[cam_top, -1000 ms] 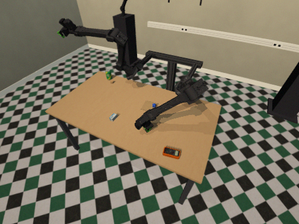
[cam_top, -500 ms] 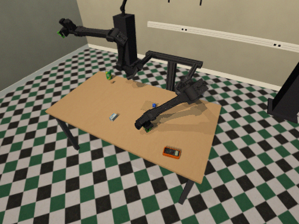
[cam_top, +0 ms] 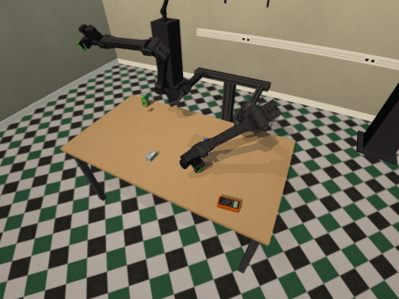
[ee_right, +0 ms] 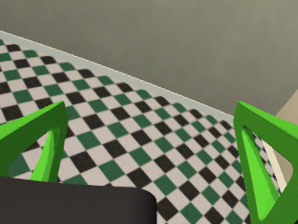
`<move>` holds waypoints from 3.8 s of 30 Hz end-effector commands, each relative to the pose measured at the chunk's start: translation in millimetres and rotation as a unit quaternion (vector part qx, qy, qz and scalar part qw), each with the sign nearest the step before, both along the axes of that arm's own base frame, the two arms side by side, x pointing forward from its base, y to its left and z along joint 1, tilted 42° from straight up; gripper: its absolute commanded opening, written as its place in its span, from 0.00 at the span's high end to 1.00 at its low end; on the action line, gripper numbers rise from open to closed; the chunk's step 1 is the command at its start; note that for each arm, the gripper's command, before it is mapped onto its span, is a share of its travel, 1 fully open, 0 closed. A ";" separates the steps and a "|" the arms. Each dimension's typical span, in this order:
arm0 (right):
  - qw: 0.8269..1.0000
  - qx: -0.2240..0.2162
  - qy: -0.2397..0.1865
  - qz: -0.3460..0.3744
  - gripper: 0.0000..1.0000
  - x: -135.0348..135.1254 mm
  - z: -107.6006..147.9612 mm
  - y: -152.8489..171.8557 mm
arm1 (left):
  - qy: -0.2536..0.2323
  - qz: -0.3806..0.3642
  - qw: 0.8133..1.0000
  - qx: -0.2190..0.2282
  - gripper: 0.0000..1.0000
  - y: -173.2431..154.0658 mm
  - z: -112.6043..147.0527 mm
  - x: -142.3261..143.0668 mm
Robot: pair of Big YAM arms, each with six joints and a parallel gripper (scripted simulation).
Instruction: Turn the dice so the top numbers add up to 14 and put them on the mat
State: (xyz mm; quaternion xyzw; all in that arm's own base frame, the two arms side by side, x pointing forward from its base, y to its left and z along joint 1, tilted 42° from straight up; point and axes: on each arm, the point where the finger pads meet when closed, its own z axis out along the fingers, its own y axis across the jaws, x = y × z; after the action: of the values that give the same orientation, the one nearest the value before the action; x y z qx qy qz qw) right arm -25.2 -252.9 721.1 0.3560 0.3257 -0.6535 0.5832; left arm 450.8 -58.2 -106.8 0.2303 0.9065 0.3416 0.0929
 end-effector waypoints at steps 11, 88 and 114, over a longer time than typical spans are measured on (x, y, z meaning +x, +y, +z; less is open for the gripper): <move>1.000 -0.027 -0.002 0.000 0.00 -0.7 13.7 19.5 | -0.006 0.015 1.000 -0.002 0.74 -32.3 45.4 -17.4; 1.000 -0.027 -0.002 0.000 0.00 -0.7 13.7 19.5 | 0.194 -0.264 0.938 0.112 0.74 -62.7 -188.6 -242.4; 1.000 -0.027 -0.002 0.000 0.00 -0.7 13.7 19.5 | 0.182 -0.277 0.938 0.105 0.74 -73.2 -187.4 -236.9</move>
State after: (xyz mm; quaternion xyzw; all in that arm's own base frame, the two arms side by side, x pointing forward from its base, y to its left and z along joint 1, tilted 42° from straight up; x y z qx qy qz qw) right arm -25.2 -252.9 721.1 0.3560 0.3257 -0.6535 0.5832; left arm 205.5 -114.4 -295.8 0.5324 0.7681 0.3547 -0.0291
